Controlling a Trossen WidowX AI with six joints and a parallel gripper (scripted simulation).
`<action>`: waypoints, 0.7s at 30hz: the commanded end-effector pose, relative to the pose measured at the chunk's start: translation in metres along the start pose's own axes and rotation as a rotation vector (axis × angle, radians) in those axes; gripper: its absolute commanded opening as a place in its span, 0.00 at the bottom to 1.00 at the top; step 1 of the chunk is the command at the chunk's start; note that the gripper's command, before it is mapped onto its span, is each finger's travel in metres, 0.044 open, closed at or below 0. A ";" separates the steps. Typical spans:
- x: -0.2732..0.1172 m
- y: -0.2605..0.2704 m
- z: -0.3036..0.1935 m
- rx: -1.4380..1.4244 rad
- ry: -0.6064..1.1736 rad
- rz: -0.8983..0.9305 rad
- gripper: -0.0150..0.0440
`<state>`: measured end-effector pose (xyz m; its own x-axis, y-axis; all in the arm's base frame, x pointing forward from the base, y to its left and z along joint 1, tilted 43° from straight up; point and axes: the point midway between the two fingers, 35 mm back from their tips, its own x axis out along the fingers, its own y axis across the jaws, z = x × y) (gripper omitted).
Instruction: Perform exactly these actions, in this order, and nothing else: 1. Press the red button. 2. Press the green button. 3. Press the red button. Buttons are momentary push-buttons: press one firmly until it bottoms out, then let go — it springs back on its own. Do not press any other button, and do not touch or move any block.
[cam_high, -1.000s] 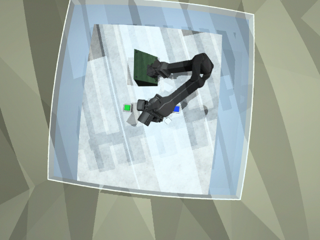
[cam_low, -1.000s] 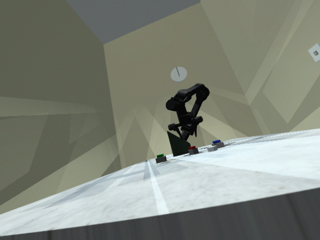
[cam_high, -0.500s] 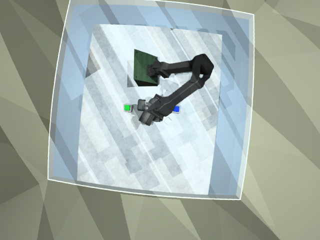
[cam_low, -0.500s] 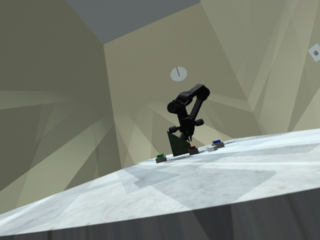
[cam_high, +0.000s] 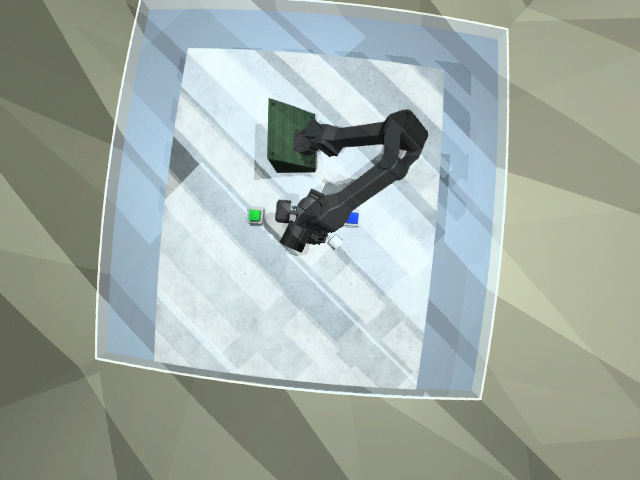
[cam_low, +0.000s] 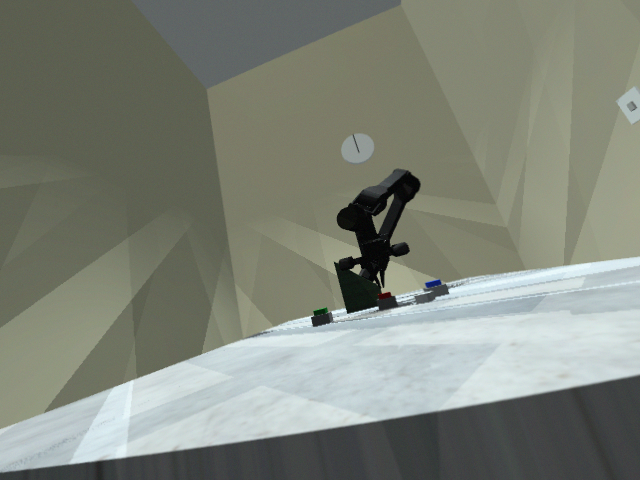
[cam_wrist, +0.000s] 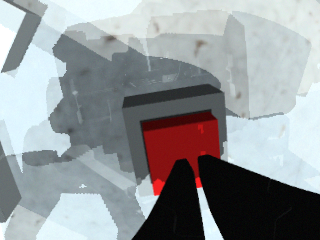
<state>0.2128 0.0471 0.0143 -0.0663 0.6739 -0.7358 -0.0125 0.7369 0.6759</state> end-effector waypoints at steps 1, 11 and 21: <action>0.009 0.000 -0.002 0.010 0.007 0.005 0.29; 0.022 0.001 -0.003 0.009 0.007 0.007 0.29; 0.022 0.001 -0.003 0.009 0.007 0.007 0.29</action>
<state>0.2099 0.0614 -0.0004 -0.0694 0.6763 -0.7334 -0.0115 0.7345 0.6785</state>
